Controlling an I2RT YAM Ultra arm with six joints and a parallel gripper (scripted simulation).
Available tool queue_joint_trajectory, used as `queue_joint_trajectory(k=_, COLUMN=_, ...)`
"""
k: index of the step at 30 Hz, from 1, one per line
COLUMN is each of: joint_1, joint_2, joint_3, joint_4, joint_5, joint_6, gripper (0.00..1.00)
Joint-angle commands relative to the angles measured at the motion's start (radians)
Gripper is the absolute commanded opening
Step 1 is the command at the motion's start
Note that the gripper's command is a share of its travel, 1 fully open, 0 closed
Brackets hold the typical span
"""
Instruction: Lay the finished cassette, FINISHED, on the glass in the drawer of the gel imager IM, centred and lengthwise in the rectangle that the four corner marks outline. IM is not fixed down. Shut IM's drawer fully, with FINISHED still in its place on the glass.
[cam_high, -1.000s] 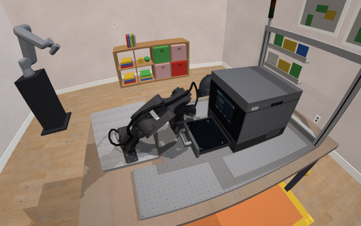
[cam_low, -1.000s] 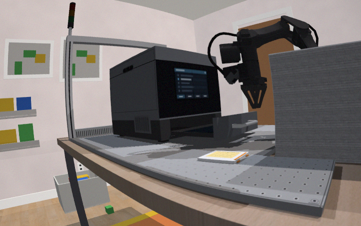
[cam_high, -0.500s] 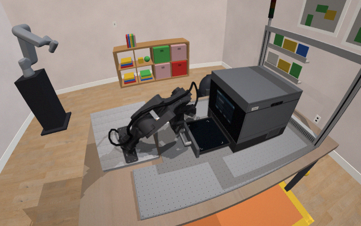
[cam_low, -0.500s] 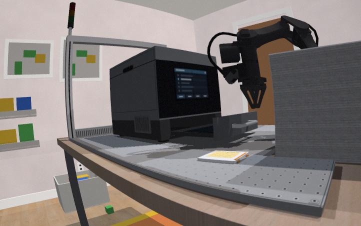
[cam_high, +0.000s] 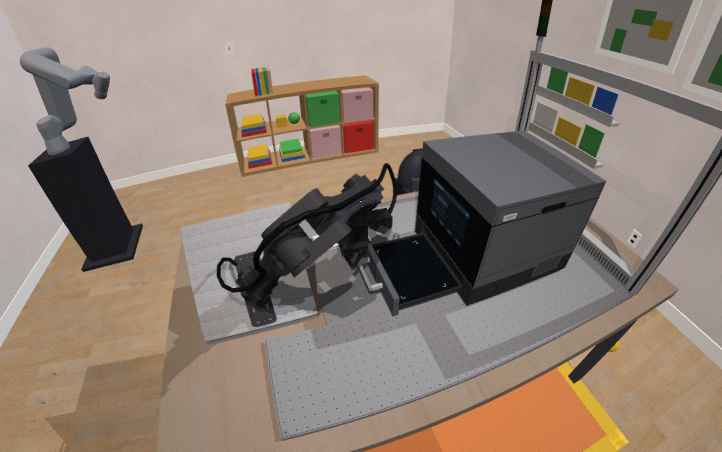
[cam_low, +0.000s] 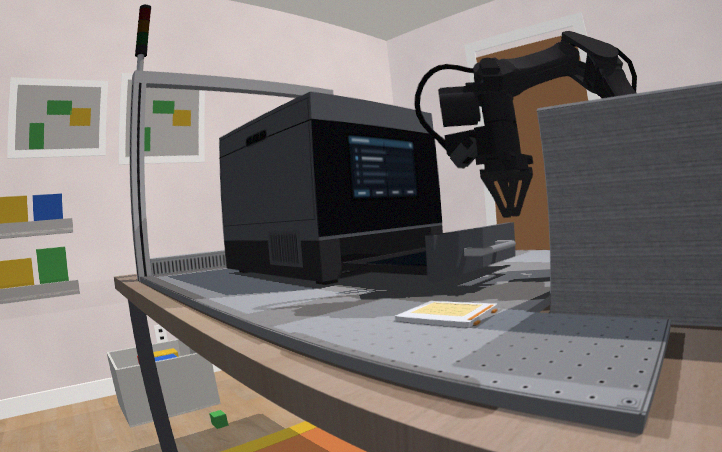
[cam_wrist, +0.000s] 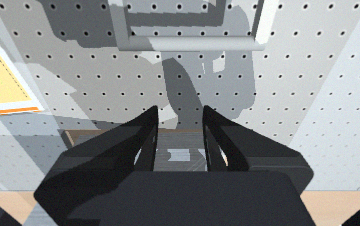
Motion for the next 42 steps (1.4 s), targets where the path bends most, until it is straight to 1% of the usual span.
queue_joint_trajectory(k=1, joint_1=0.023, joint_2=-0.029, joint_3=0.014, joint_4=0.009, joint_5=0.008, joint_6=-0.010, gripper=0.35)
queue_joint_trajectory(k=14, joint_1=0.023, joint_2=-0.029, joint_3=0.014, joint_4=0.009, joint_5=0.008, joint_6=-0.010, gripper=0.35)
queue_joint_trajectory(k=15, joint_1=0.033, joint_2=0.019, joint_3=0.016, joint_4=0.021, joint_5=-0.005, joint_6=-0.032, gripper=0.35)
queue_joint_trajectory(k=18, joint_1=0.061, joint_2=0.055, joint_3=0.025, joint_4=0.039, joint_5=-0.019, joint_6=-0.076, gripper=0.35)
queue_joint_trajectory(k=20, joint_1=0.079, joint_2=0.080, joint_3=0.027, joint_4=0.050, joint_5=-0.027, joint_6=-0.058, gripper=0.35)
queue_joint_trajectory(k=22, joint_1=0.079, joint_2=0.080, joint_3=0.027, joint_4=0.050, joint_5=-0.027, joint_6=-0.058, gripper=0.35)
queue_joint_trajectory(k=29, joint_1=0.140, joint_2=0.182, joint_3=0.054, joint_4=0.087, joint_5=-0.055, joint_6=0.023, gripper=0.35)
queue_joint_trajectory(k=37, joint_1=0.206, joint_2=0.305, joint_3=0.107, joint_4=0.119, joint_5=-0.087, joint_6=0.094, gripper=0.35)
queue_joint_trajectory(k=39, joint_1=0.206, joint_2=0.305, joint_3=0.107, joint_4=0.119, joint_5=-0.087, joint_6=0.094, gripper=0.35)
queue_joint_trajectory(k=42, joint_1=0.230, joint_2=0.355, joint_3=0.134, joint_4=0.127, joint_5=-0.098, joint_6=0.119, gripper=0.35)
